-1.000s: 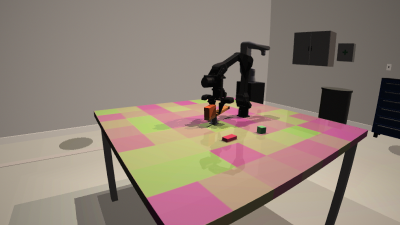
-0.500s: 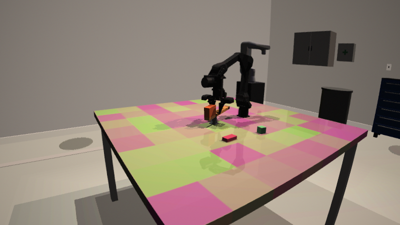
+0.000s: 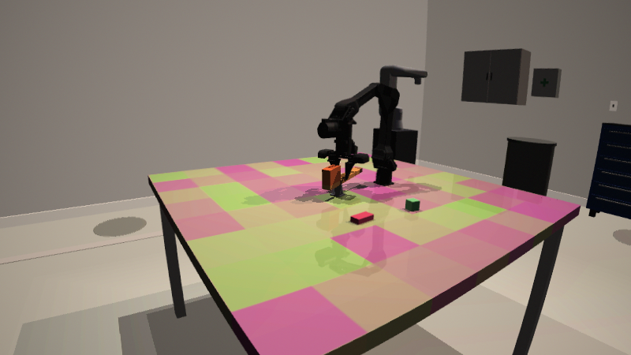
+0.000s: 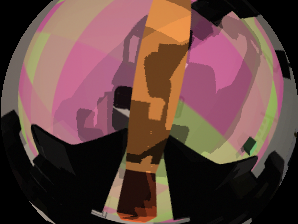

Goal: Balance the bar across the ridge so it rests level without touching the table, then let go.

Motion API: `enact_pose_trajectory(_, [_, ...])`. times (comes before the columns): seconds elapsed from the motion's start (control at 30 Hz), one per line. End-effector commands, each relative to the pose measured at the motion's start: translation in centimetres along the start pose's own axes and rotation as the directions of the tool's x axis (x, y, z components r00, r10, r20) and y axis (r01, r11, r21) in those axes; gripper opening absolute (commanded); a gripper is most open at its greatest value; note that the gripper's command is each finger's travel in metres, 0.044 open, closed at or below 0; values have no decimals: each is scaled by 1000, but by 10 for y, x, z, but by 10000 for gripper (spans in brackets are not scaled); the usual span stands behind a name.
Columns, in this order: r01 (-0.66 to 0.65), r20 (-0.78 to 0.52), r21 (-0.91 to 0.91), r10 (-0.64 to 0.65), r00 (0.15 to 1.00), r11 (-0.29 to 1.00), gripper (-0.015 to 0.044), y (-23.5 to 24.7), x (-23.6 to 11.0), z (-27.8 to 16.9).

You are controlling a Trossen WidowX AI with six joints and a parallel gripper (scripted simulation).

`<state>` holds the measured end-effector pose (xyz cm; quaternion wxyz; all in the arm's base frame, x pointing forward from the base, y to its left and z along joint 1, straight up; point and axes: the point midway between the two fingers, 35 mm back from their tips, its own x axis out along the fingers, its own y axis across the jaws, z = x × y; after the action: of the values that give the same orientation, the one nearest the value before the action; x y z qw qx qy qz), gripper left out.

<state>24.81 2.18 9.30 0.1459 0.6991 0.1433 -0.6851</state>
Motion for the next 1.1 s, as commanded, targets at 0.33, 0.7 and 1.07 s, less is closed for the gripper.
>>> enact_pose_trajectory(0.33, [1,-2,4,-1,1000,1000,0,0,2,0])
enact_pose_trajectory(0.7, [1,-2,4,-1,1000,1000,0,0,3,0])
enact_pose_trajectory(1.07, [1,-2,4,-1,1000,1000,0,0,4,0])
